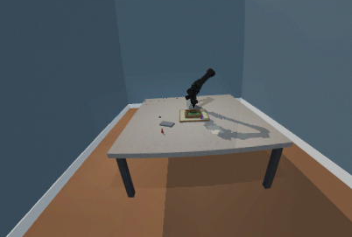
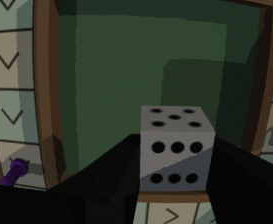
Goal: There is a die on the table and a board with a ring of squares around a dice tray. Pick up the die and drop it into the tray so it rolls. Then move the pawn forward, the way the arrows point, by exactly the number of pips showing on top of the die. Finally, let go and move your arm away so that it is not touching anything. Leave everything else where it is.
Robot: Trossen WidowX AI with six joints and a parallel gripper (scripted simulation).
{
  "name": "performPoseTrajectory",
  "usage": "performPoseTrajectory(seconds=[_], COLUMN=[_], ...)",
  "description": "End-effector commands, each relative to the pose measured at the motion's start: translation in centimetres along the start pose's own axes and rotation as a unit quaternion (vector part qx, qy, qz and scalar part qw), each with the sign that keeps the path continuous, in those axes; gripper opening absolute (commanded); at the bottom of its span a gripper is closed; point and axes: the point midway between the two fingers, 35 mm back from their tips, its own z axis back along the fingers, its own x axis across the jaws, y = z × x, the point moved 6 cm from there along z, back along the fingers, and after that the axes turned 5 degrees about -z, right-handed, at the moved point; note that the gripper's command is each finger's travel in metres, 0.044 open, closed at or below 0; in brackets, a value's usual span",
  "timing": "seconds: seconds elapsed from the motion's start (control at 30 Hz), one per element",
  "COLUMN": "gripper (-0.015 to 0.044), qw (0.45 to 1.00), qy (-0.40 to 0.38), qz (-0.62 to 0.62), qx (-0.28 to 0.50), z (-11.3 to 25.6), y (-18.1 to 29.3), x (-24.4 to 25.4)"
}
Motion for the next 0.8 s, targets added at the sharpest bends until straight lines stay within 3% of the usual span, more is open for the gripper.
performPoseTrajectory(seconds=[0.0, 0.37, 0.77], gripper=[0.0000, 0.0000, 0.0000], qw=[0.999, 0.975, 0.920], qy=[0.017, 0.035, -0.033], qz=[-0.006, -0.009, -0.007], qx=[-0.042, -0.221, -0.390], z=[-0.5, -2.0, -3.3], y=[0.3, 2.0, 3.8], x=[-0.2, -0.7, -1.4])
